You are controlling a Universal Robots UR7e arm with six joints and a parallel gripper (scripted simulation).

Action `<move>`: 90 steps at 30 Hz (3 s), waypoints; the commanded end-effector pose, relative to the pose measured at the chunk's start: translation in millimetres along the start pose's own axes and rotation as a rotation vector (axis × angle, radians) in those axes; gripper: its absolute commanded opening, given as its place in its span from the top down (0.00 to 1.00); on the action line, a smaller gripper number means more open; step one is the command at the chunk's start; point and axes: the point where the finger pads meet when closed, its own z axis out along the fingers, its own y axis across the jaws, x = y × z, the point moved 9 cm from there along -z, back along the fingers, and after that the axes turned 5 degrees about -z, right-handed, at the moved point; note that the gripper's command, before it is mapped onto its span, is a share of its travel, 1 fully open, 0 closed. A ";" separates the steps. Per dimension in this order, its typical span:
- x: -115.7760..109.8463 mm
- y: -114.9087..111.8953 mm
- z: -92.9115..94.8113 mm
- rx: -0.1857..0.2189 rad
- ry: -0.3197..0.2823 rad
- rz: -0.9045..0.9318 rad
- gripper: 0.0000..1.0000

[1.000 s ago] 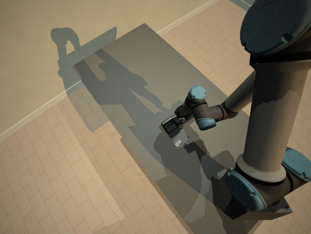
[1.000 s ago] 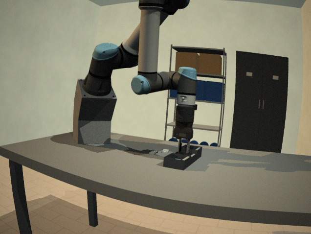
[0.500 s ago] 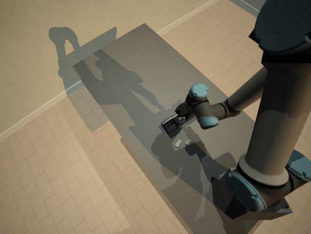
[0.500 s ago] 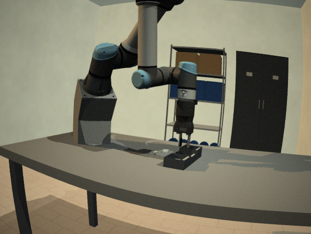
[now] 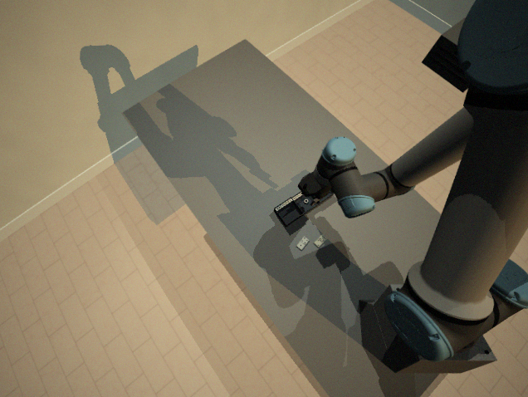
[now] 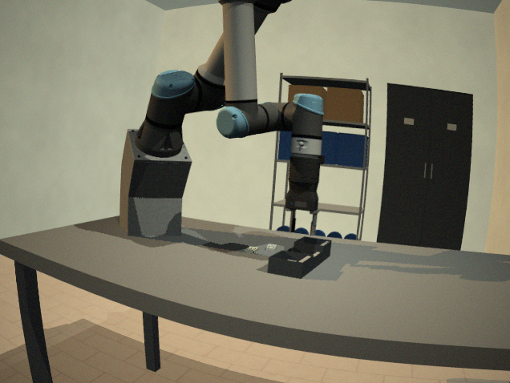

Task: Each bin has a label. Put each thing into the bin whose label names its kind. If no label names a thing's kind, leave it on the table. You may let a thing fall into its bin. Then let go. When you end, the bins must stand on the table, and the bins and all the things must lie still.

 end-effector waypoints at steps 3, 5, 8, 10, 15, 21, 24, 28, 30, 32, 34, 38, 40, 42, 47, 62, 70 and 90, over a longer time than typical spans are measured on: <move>-0.2 0.4 -24.3 -0.001 0.000 0.000 0.00; -0.2 0.4 -32.3 -0.001 0.000 0.000 0.00; -0.2 0.5 -44.4 -0.001 0.000 0.000 0.00; -0.2 0.5 -52.4 -0.001 0.000 0.000 0.00; -0.2 0.5 -64.4 -0.001 0.000 0.000 0.00; -0.2 0.4 -88.3 -0.001 0.000 0.000 0.00; -0.2 0.4 -100.3 -0.001 0.000 0.000 0.00; -0.2 0.4 -116.3 -0.001 0.000 0.000 0.00; -0.2 0.5 -122.3 -0.001 0.000 0.000 0.00; -0.2 0.5 -122.3 -0.001 0.000 0.000 0.00; -0.2 0.5 -122.4 -0.001 0.000 0.000 0.00; -0.2 0.5 -122.4 -0.001 0.000 0.000 0.00; -0.2 0.5 -122.3 -0.001 0.000 0.000 0.00; -0.2 0.5 -122.4 -0.001 0.000 0.000 0.00; -0.2 0.5 -122.3 -0.001 0.000 0.000 0.00; -0.2 0.5 -122.4 -0.001 0.000 0.000 0.00; -0.2 0.5 -122.4 -0.001 0.000 0.000 0.00; -0.2 0.5 -122.4 -0.001 0.000 0.000 0.00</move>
